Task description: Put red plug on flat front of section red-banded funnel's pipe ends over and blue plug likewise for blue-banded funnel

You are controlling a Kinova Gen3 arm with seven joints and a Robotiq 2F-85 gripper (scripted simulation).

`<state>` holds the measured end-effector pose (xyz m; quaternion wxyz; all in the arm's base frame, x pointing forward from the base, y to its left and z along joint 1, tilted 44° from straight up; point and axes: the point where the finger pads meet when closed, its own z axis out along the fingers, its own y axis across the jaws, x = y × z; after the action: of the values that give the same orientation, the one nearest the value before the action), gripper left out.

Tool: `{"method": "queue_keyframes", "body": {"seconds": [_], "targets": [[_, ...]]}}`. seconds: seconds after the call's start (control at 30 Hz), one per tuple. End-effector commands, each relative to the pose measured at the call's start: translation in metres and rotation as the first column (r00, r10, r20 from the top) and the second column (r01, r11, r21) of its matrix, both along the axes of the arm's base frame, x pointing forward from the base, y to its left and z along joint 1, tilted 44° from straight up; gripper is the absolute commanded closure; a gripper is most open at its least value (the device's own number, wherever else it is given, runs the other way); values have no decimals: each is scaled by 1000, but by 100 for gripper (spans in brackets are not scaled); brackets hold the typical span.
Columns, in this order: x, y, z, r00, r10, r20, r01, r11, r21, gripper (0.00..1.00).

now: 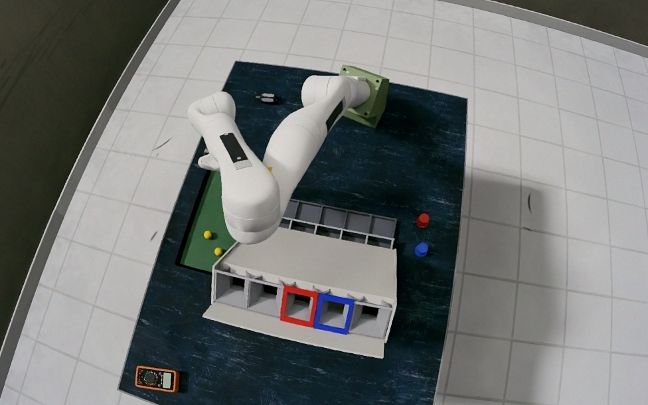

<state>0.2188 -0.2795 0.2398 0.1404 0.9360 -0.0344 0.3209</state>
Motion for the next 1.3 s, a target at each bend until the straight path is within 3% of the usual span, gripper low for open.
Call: {"method": "queue_keyframes", "body": {"seconds": [0.0,1.03,1.07,1.17,1.27], "targets": [[-6,-51,-21,994,73,81,-78,995,60,50],[-5,-52,-21,994,72,82,-78,995,63,50],[42,-64,-72,994,74,82,-79,995,62,50],[47,-66,-78,994,74,82,-79,995,62,50],[66,-71,-99,994,74,82,-79,995,62,50]]}}
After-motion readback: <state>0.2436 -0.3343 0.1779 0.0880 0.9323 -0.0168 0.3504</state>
